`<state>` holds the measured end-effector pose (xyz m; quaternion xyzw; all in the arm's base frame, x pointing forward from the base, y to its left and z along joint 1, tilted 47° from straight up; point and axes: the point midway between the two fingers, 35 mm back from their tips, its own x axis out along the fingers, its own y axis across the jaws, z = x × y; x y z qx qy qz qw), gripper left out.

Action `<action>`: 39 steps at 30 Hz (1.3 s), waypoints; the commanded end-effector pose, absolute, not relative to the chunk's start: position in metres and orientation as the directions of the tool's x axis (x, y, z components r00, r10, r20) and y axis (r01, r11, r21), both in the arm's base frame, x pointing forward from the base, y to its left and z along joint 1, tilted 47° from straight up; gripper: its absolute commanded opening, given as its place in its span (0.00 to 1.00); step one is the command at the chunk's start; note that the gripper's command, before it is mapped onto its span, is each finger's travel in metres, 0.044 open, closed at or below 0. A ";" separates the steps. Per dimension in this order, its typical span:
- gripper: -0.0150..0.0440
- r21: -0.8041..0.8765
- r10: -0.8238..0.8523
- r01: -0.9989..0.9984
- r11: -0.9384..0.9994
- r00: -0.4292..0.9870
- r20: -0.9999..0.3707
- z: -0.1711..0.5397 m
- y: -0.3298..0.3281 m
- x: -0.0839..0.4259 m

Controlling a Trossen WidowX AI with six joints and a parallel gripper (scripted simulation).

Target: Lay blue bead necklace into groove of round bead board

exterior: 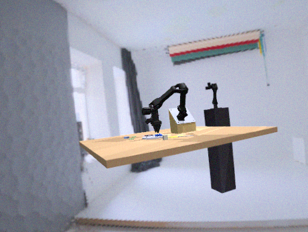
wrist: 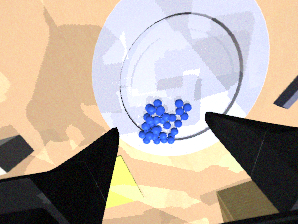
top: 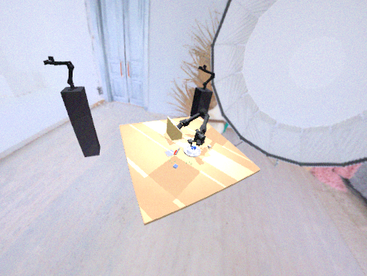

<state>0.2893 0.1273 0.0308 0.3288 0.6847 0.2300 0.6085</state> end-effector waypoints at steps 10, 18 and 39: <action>1.00 0.716 0.731 0.168 0.678 -0.044 -0.681 0.031 0.127 0.289; 0.87 0.729 0.731 0.045 0.683 -0.044 -0.681 0.036 0.126 0.290; 0.78 0.675 0.730 -0.417 0.609 -0.038 -0.682 0.050 0.123 0.293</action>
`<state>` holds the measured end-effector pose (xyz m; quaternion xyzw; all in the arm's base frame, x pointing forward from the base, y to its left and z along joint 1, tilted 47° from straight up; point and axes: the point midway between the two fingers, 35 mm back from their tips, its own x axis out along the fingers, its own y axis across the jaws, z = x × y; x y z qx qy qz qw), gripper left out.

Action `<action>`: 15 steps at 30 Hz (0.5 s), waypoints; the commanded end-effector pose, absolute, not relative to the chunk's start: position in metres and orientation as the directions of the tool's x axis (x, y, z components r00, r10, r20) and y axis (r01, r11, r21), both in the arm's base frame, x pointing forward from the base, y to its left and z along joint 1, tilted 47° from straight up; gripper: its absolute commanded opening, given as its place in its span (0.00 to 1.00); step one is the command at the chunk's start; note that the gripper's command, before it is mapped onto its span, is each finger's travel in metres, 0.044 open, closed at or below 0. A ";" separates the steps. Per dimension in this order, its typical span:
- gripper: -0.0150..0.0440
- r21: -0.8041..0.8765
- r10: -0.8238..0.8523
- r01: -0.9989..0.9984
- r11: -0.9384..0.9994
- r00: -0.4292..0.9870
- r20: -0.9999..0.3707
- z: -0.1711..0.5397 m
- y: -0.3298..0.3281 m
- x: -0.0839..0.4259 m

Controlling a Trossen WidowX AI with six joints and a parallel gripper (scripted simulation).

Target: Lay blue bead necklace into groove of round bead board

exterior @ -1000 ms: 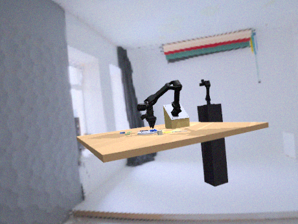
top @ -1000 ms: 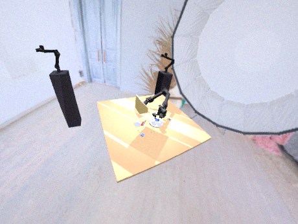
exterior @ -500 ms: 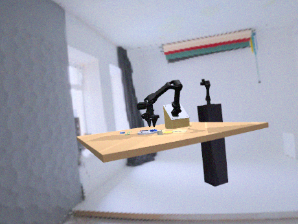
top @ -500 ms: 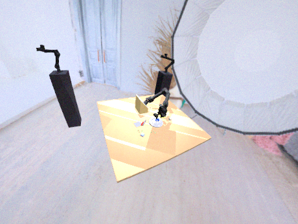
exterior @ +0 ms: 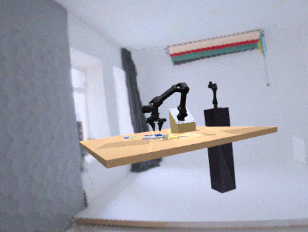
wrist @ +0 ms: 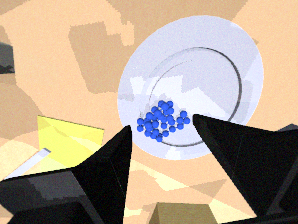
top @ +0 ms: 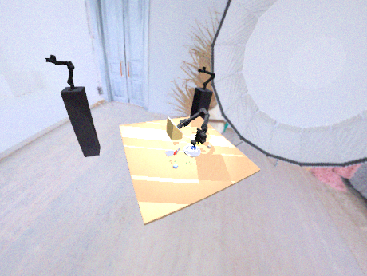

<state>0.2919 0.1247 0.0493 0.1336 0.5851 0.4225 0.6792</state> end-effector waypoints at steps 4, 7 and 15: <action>0.78 0.675 0.730 -0.417 0.609 -0.039 -0.682 0.048 0.126 0.293; 0.78 0.675 0.730 -0.417 0.608 -0.039 -0.682 0.044 0.129 0.292; 0.78 0.676 0.731 -0.417 0.607 -0.042 -0.681 0.035 0.139 0.291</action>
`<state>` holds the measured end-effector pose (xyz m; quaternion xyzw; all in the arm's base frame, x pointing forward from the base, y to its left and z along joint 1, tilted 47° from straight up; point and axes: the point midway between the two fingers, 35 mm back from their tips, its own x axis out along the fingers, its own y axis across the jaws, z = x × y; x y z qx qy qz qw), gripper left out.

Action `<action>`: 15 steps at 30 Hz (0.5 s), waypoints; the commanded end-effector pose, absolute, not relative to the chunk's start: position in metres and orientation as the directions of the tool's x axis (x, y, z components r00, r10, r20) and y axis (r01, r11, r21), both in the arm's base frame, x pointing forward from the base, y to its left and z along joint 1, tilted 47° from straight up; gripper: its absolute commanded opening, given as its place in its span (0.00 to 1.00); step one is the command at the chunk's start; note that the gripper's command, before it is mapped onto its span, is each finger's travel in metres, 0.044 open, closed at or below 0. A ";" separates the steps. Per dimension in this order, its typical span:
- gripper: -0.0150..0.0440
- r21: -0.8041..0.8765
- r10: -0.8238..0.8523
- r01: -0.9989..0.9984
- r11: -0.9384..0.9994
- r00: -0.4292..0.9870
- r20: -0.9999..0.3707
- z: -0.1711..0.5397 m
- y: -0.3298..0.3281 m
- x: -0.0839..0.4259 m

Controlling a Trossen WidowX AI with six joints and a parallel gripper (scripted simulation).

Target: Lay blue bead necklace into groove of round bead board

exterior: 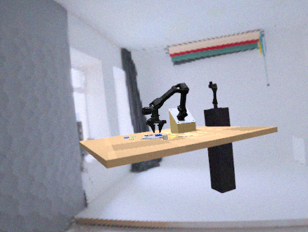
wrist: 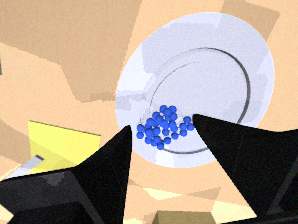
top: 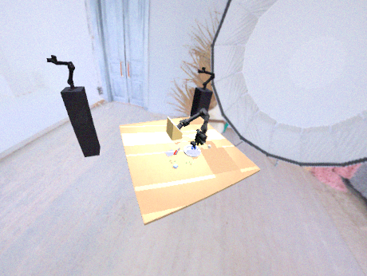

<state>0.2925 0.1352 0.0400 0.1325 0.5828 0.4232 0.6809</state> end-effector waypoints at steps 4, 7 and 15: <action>0.78 0.677 0.731 -0.417 0.606 -0.043 -0.681 0.031 0.144 0.290; 0.78 0.678 0.731 -0.417 0.606 -0.044 -0.680 0.028 0.147 0.290; 0.60 0.676 0.732 -0.422 0.604 -0.043 -0.680 0.029 0.148 0.290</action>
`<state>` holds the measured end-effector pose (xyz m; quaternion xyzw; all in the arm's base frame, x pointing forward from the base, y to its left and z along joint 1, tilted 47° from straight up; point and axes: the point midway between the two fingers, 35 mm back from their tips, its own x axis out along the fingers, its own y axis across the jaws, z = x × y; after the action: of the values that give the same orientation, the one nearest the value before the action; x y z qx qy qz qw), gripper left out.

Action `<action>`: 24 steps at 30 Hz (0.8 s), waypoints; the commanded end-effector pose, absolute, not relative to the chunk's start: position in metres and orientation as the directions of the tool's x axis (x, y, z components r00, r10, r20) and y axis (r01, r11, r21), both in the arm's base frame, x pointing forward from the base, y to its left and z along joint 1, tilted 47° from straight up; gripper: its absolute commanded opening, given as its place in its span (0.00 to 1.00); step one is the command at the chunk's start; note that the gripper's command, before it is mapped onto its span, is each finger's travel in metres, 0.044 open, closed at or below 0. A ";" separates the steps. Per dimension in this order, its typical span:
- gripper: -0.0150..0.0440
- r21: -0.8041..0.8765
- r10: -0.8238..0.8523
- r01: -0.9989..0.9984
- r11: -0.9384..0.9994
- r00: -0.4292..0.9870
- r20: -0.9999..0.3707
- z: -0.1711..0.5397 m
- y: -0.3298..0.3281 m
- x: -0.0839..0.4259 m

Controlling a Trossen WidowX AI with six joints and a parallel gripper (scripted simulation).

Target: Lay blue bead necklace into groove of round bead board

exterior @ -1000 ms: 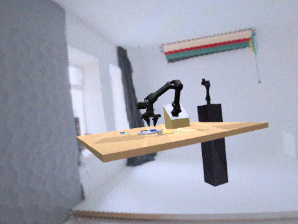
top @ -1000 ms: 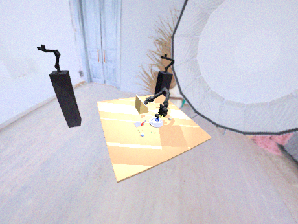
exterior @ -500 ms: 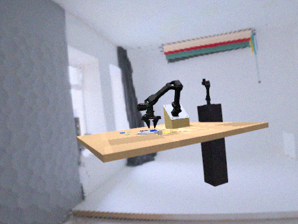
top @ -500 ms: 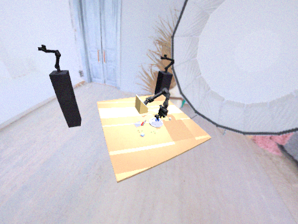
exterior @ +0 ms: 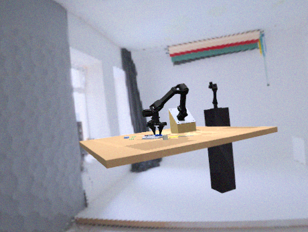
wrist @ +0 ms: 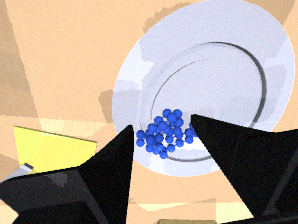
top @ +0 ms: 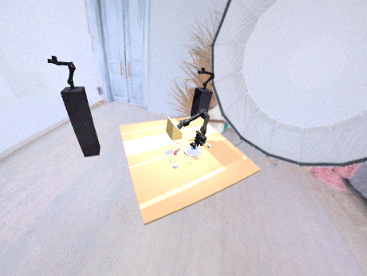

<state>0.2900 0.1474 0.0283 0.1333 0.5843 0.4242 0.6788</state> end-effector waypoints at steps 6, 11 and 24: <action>0.33 0.676 0.732 -0.422 0.604 -0.043 -0.680 0.029 0.148 0.290; 0.25 0.676 0.732 -0.422 0.604 -0.043 -0.680 0.029 0.148 0.290; 0.25 0.676 0.732 -0.422 0.604 -0.043 -0.680 0.029 0.148 0.290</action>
<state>0.2904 0.1476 0.0292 0.1331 0.5835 0.4246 0.6793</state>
